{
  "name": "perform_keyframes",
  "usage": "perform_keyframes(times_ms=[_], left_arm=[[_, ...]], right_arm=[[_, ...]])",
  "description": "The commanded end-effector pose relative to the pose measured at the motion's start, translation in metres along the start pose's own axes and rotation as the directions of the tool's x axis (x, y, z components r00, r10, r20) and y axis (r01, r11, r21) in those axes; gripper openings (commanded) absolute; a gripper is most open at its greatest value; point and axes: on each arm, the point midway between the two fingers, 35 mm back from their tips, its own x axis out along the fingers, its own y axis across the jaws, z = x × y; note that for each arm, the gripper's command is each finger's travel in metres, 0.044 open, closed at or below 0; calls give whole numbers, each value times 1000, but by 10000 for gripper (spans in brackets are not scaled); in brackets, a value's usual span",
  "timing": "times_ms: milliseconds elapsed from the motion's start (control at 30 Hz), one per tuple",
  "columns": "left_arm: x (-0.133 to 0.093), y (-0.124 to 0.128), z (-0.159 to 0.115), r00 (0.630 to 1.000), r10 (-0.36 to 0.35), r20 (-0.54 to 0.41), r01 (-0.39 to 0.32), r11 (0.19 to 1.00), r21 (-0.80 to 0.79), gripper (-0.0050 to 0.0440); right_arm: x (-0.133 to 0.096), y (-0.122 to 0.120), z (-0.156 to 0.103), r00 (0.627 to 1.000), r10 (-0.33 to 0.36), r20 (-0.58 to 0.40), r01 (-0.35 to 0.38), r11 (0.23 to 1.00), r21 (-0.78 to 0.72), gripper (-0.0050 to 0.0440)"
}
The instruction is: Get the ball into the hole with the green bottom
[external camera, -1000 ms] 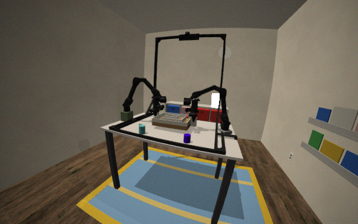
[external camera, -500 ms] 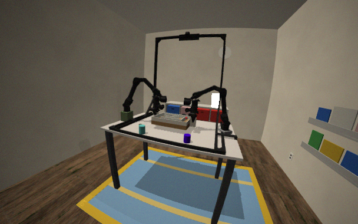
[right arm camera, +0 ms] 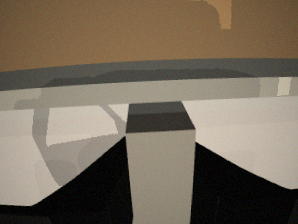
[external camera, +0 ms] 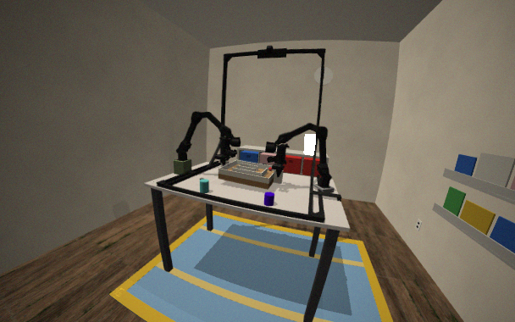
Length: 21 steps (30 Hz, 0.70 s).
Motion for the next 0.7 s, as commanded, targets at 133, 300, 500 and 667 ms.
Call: perform_keyframes(times_ms=[133,300,500,667], left_arm=[[-13,-1,4,998,22,-60,-22,1000,1,20],[-17,-2,5,996,48,-80,-48,999,3,20],[-15,-2,5,996,51,-69,-51,999,3,20],[-8,-1,3,999,25,-33,-25,1000,1,20]], right_arm=[[11,1,-4,998,-21,63,21,1000,1,20],[16,2,-4,995,-47,83,47,999,3,20],[13,2,-4,996,-50,72,50,999,3,20],[6,1,-3,999,-23,36,23,1000,1,20]])
